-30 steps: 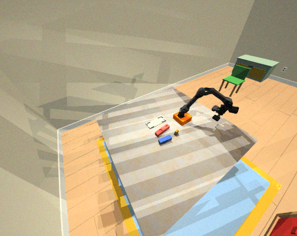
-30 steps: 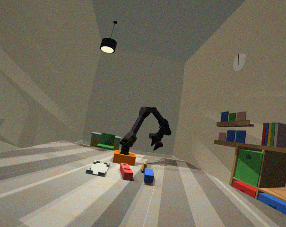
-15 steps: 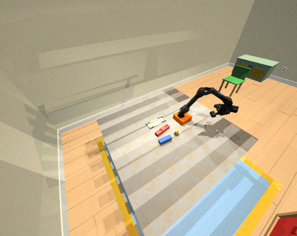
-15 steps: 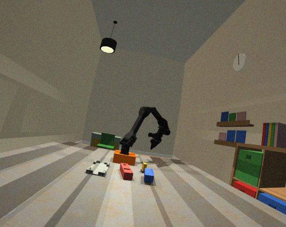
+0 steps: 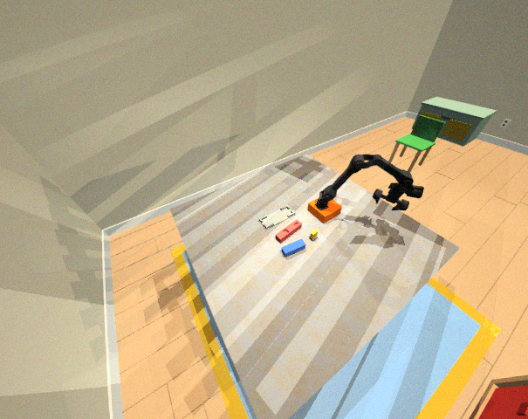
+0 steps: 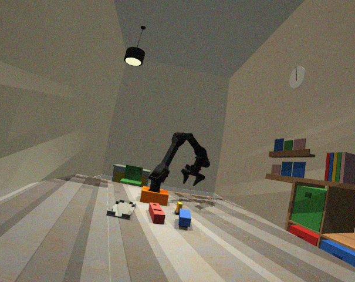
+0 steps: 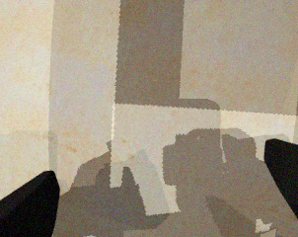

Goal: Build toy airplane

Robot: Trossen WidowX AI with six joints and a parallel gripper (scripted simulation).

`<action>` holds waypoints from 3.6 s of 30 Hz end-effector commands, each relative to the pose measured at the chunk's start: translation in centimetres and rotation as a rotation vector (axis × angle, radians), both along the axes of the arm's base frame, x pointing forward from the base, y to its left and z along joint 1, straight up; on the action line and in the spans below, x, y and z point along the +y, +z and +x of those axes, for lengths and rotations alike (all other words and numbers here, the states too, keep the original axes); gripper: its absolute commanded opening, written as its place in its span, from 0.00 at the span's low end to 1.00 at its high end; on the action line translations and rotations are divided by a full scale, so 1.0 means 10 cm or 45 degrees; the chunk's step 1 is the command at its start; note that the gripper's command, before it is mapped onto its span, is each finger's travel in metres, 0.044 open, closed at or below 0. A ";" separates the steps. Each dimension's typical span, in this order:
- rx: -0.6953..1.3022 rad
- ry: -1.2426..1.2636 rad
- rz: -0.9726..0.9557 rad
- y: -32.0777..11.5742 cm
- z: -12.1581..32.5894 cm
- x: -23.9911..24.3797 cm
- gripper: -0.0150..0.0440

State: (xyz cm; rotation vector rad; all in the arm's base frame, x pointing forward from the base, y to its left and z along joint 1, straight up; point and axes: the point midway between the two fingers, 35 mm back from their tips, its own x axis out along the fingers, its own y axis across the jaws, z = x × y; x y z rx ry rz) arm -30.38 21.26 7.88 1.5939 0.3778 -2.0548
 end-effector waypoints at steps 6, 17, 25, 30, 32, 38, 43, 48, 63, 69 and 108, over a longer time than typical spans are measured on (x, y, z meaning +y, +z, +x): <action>-0.311 -1.301 -0.103 0.02 -0.02 -0.01 1.00; -0.413 -1.976 -0.158 0.03 -0.03 -0.02 1.00; -0.459 -2.470 -0.202 0.03 -0.04 -0.03 1.00; -0.476 -2.782 -0.238 0.04 -0.04 -0.03 1.00; -0.478 -2.906 -0.250 0.04 -0.05 -0.03 1.00; -0.479 -3.280 -0.304 0.05 -0.05 -0.04 1.00; -0.463 -3.590 -0.355 0.05 -0.06 -0.04 1.00; -0.438 -3.900 -0.421 0.06 -0.06 -0.05 1.00; -0.389 -4.312 -0.533 0.06 -0.07 -0.05 1.00; -0.389 -4.312 -0.533 0.06 -0.07 -0.05 1.00; -0.351 -4.345 -0.440 0.12 4.34 0.71 1.00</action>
